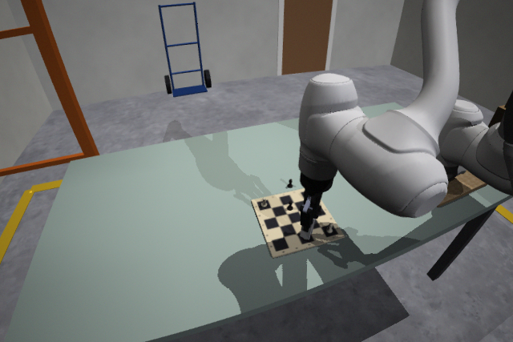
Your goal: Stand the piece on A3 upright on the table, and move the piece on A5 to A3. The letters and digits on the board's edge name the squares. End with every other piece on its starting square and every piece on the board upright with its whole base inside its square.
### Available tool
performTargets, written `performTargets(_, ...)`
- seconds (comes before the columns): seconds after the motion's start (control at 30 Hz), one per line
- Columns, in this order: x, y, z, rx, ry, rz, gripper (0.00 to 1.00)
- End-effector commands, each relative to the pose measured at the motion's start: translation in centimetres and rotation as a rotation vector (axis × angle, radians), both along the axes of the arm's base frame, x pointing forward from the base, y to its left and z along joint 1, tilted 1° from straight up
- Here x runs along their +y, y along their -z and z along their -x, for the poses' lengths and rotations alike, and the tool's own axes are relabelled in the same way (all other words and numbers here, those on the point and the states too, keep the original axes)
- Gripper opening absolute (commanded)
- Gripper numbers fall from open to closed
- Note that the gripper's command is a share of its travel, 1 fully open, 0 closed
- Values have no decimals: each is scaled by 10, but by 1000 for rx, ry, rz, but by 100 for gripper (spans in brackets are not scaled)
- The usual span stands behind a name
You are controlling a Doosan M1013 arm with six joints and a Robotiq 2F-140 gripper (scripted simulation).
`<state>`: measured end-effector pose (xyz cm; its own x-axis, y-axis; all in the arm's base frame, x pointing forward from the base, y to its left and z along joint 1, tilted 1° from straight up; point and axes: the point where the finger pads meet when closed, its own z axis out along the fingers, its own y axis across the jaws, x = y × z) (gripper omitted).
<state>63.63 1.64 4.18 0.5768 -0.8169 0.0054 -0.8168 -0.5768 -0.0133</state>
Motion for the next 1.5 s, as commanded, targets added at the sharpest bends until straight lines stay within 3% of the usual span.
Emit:
performTargets(0.0,0,0,0,0,0,0,0)
performTargets(1.47,0,4,0,0,0,0,0)
